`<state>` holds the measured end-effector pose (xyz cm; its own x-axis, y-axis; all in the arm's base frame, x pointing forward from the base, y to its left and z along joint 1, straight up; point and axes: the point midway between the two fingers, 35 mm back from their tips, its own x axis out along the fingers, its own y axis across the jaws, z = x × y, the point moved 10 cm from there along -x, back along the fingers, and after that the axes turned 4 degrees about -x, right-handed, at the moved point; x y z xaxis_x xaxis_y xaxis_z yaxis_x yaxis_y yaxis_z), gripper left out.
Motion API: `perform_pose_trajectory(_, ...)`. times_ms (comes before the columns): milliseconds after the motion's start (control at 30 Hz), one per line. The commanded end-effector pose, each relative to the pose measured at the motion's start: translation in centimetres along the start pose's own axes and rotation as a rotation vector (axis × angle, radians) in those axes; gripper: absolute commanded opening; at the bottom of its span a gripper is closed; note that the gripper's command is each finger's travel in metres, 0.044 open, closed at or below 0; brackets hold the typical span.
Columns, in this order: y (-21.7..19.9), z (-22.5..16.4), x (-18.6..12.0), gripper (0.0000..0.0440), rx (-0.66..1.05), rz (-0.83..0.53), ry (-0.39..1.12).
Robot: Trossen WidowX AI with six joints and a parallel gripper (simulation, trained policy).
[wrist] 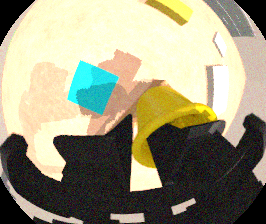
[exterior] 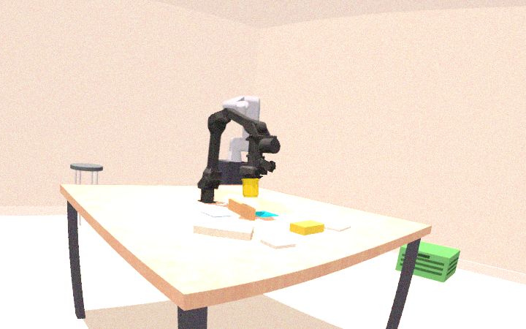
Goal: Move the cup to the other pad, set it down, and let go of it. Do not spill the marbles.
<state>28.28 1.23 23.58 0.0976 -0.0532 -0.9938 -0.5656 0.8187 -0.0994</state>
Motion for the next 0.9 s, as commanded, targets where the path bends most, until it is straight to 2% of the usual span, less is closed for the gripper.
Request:
perform_pose_trajectory(0,0.6,0.7,0.0,0.0,-0.009,0.0,-0.017)
perform_pose_trajectory(867,8.0,4.3,2.5,0.0,-0.098,0.007,-0.059)
